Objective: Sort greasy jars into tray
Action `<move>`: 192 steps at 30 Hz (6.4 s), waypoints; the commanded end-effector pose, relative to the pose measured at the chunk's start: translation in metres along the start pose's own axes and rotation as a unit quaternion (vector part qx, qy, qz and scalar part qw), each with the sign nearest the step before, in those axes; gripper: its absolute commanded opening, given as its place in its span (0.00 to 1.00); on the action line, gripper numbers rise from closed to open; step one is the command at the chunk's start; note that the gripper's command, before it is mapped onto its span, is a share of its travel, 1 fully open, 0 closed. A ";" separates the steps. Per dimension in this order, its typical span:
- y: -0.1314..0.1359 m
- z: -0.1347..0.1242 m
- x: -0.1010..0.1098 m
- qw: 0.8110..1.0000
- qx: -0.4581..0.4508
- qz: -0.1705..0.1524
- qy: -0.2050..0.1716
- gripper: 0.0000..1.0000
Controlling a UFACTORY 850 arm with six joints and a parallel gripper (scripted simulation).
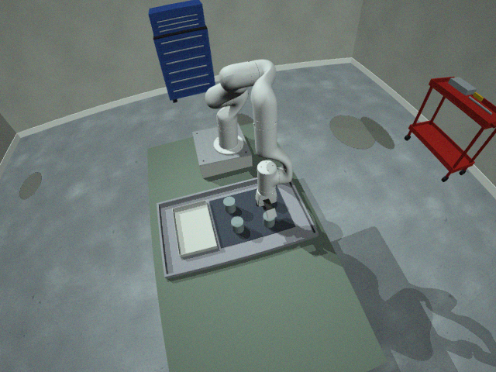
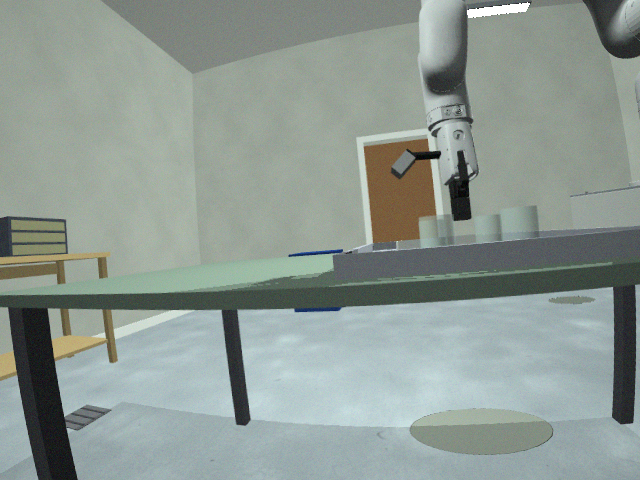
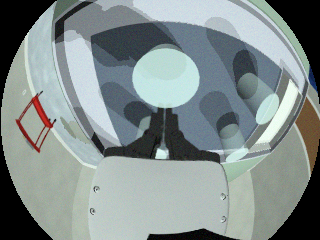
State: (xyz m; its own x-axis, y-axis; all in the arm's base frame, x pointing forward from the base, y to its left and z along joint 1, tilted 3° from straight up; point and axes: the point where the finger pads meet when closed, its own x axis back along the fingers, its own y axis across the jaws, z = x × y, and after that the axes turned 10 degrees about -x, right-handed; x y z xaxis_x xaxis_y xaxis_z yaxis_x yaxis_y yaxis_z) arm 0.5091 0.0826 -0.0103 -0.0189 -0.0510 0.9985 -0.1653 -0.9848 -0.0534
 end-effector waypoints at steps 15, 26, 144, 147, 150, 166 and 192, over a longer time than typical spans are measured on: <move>-0.001 0.003 0.002 1.000 0.000 0.000 0.001 0.00; 0.000 -0.001 0.002 1.000 0.000 0.000 0.001 0.00; 0.156 -0.014 0.072 1.000 0.000 0.000 0.001 0.00; 0.180 -0.012 0.072 1.000 0.000 0.000 0.001 0.00; 0.180 -0.012 0.072 1.000 0.000 0.000 0.001 0.00; 0.180 -0.012 0.000 1.000 0.000 0.000 0.001 0.00; 0.180 -0.014 -0.005 1.000 0.000 0.000 0.001 0.00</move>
State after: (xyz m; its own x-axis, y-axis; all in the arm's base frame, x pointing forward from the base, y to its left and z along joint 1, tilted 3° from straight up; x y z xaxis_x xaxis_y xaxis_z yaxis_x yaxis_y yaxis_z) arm 0.4658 -0.0919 -0.0254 -0.0172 -0.0500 0.9986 -0.1654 -0.9848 -0.0521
